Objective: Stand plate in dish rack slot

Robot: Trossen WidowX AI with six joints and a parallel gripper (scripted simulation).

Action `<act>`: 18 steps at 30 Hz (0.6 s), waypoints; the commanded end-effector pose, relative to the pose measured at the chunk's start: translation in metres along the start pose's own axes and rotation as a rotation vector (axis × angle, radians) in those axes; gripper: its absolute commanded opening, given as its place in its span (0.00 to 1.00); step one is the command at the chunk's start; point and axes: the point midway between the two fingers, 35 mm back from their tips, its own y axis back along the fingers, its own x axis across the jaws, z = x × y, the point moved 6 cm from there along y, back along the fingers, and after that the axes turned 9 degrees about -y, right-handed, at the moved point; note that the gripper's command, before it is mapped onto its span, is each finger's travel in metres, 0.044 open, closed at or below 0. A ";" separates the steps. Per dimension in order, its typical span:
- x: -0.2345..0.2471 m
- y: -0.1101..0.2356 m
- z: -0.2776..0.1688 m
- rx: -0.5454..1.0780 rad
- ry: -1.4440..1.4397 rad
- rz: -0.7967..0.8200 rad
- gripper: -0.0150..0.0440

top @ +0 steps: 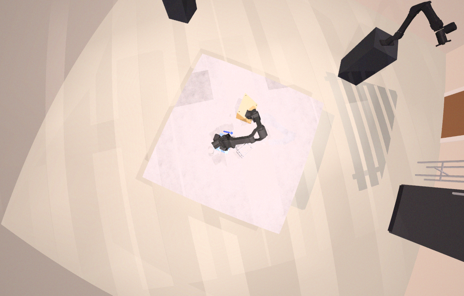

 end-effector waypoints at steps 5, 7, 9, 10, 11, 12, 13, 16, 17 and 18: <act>-0.003 0.035 0.007 -0.006 0.003 -0.007 0.37; -0.004 0.045 0.008 -0.006 0.003 -0.008 0.28; -0.004 0.054 0.009 -0.006 0.003 -0.009 0.25; -0.004 0.059 0.009 -0.006 0.003 -0.009 0.25; -0.004 0.064 0.009 -0.006 0.003 -0.009 0.25; -0.005 0.069 0.010 -0.006 0.003 -0.009 0.25; -0.005 0.074 0.010 -0.006 0.003 -0.010 0.25; -0.005 0.088 0.009 -0.006 0.003 -0.010 0.25; -0.005 0.092 0.010 -0.006 0.003 -0.010 0.25; -0.005 0.097 0.010 -0.006 0.003 -0.009 0.25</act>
